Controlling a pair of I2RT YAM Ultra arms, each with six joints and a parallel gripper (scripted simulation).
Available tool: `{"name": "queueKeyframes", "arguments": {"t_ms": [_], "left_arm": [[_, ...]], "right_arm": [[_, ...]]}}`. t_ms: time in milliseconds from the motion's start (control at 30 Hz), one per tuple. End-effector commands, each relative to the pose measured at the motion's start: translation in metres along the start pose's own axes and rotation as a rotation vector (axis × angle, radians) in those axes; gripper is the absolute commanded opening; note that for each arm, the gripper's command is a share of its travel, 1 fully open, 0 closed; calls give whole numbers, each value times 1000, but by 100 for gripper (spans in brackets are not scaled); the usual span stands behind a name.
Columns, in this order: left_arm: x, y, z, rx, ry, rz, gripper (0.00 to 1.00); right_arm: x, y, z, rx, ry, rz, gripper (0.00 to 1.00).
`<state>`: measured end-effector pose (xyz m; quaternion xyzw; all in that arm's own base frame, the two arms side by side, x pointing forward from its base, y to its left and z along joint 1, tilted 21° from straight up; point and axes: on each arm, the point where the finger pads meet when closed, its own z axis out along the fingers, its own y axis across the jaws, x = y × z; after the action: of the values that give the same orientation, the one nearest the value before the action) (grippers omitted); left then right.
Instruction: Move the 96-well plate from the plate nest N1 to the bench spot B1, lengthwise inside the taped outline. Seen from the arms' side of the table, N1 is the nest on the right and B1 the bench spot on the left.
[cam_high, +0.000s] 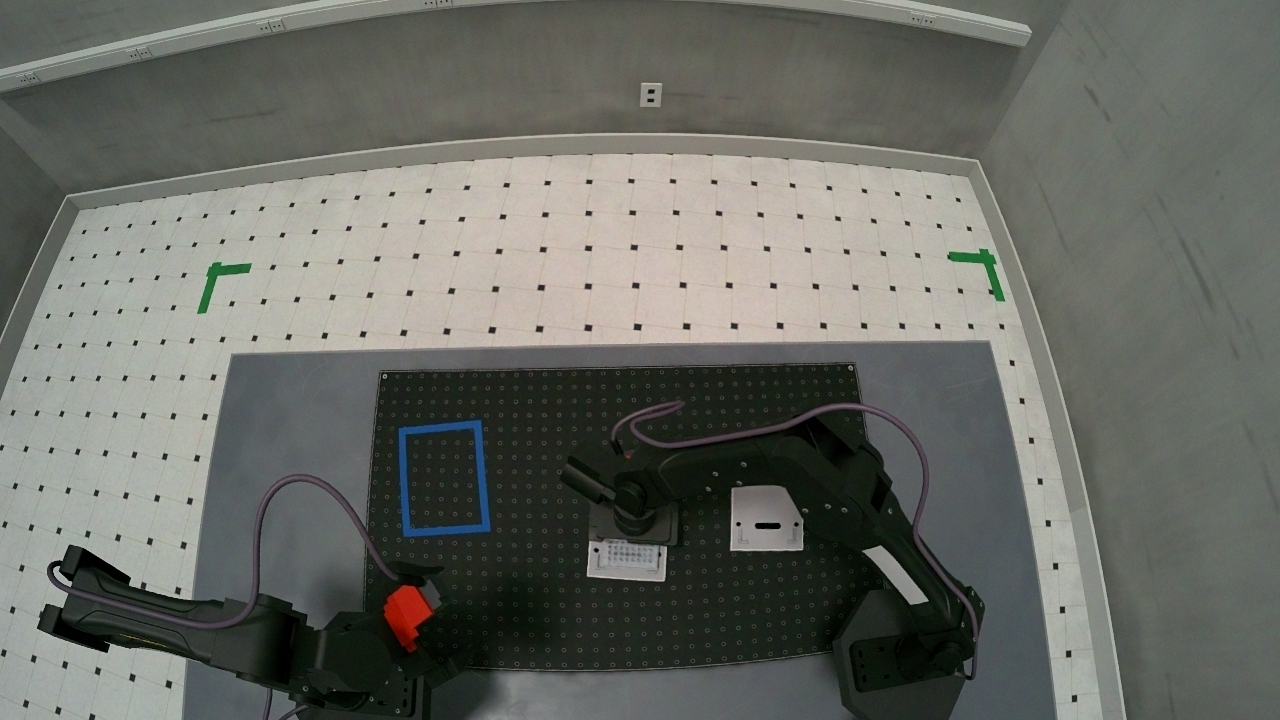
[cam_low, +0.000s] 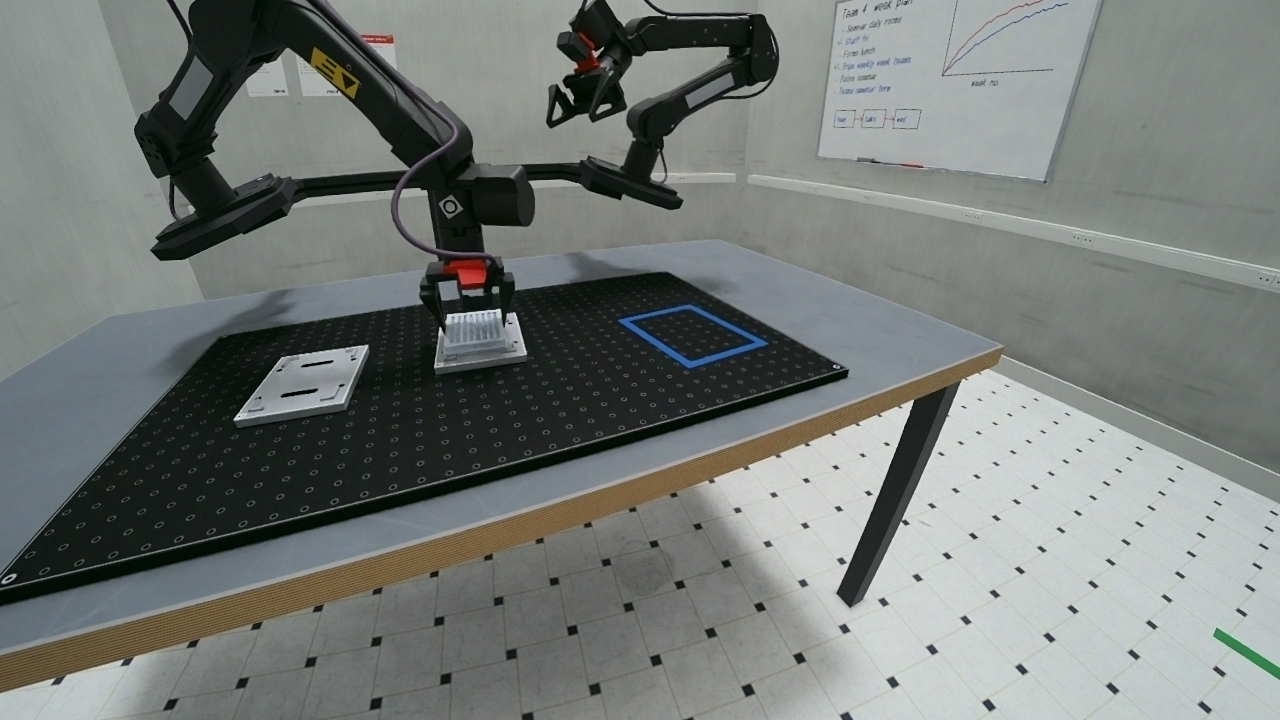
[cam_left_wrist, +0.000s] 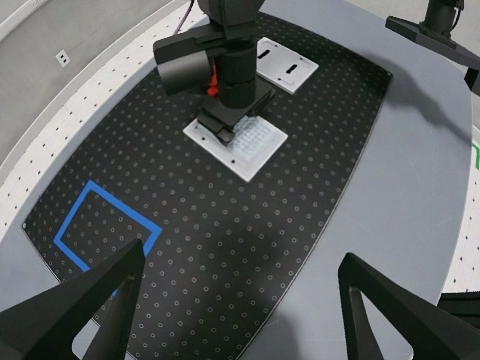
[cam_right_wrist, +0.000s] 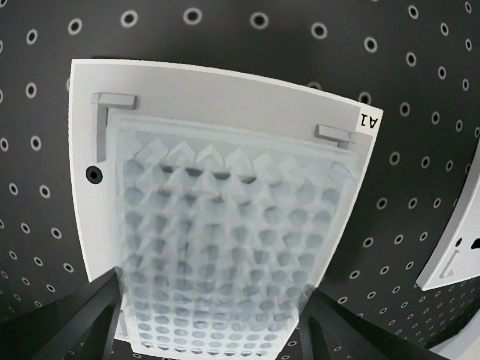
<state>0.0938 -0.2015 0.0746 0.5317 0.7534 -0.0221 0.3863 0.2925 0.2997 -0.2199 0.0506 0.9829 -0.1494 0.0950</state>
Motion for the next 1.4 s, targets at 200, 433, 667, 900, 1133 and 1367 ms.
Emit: {"name": "queueKeyframes", "arguments": {"t_ms": [200,433,667,900,1133,1367], "left_arm": [[-14,3,-8,-2,-35,-22,100],[-14,3,-8,-2,-35,-22,100],[-14,3,-8,-2,-35,-22,100],[-14,3,-8,-2,-35,-22,100],[-14,3,-8,-2,-35,-22,100],[-14,3,-8,-2,-35,-22,100]], "right_arm": [[2,4,0,-29,4,2,79],[0,5,-4,-34,0,4,79],[-2,6,-2,-32,-8,5,79],[0,5,-5,-33,2,5,79],[-1,12,-13,-48,-3,6,79],[-2,15,-18,-57,-7,7,79]]}}
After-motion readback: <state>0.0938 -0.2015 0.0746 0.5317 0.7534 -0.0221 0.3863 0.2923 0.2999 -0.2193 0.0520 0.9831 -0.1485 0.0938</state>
